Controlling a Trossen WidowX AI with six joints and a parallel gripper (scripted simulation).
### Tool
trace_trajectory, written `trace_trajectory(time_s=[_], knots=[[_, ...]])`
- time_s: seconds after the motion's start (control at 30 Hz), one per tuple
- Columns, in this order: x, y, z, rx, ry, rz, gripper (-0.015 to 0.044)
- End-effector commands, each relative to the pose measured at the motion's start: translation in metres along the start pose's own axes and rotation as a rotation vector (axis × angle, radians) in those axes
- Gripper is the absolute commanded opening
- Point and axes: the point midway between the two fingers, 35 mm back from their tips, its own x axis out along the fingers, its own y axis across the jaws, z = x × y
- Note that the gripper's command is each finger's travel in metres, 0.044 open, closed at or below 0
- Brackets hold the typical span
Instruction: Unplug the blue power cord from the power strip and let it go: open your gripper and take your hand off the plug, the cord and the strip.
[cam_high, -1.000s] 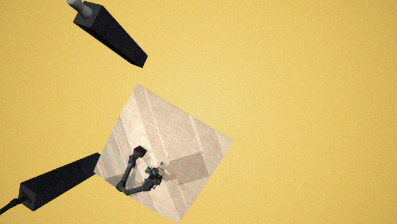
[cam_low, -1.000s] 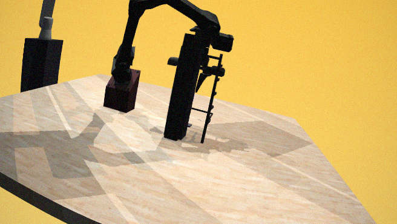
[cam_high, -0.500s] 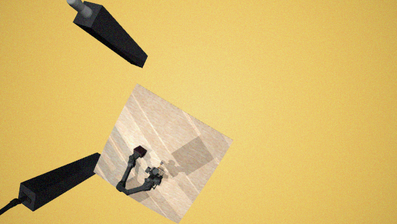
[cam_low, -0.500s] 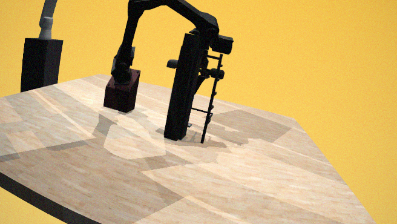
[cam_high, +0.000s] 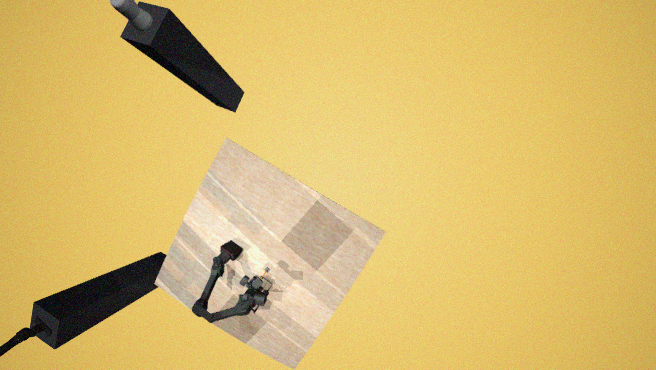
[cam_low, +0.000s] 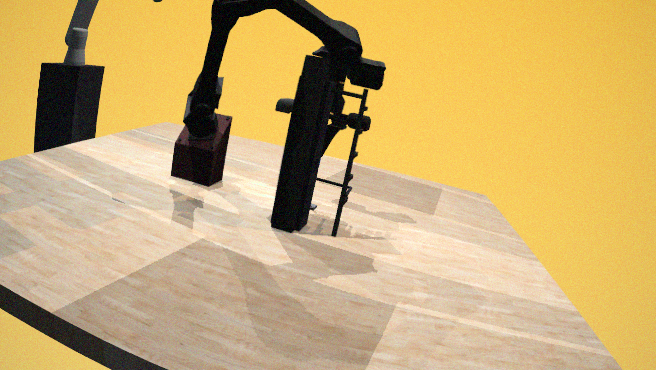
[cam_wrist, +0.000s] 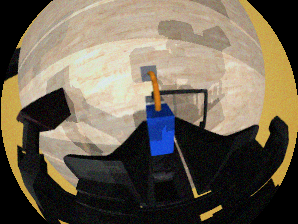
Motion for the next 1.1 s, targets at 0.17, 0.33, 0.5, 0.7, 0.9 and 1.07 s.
trace_trajectory(time_s=[0.17,0.33,0.5,0.7,0.9,1.07], knots=[[-0.002,-0.002,0.017,-0.002,-0.005,-0.004,0.0],[-0.002,-0.002,0.025,-0.002,-0.006,-0.004,0.0],[-0.003,-0.002,0.033,-0.002,-0.007,-0.004,0.0],[-0.004,-0.001,0.043,-0.002,-0.008,-0.005,0.0],[-0.006,0.0,0.052,-0.002,-0.008,-0.005,0.0],[-0.002,0.0,0.041,0.021,-0.006,0.007,0.0079]])
